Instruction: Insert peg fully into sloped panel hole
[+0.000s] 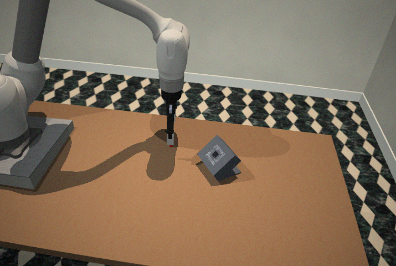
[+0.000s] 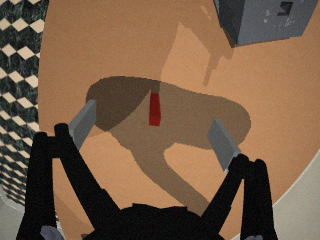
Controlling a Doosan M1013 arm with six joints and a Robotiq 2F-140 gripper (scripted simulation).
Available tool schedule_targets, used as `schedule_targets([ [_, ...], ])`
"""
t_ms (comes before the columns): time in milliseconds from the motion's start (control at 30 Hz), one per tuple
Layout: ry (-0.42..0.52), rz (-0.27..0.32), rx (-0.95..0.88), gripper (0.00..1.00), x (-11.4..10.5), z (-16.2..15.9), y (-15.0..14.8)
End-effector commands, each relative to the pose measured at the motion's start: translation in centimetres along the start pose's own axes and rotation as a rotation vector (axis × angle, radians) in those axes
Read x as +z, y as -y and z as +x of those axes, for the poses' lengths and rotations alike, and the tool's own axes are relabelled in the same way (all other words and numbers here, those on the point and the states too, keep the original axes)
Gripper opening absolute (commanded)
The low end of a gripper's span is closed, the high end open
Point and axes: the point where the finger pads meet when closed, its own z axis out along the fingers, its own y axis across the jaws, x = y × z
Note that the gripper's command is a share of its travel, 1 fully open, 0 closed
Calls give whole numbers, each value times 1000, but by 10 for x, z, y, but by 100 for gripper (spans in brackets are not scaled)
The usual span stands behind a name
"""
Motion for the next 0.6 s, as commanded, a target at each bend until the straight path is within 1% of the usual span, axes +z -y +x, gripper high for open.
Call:
schedule_targets([
  [0, 0, 0, 0, 100, 2, 0, 0],
  [400, 0, 0, 0, 100, 10, 0, 0],
  [567, 0, 0, 0, 91, 9, 0, 0],
])
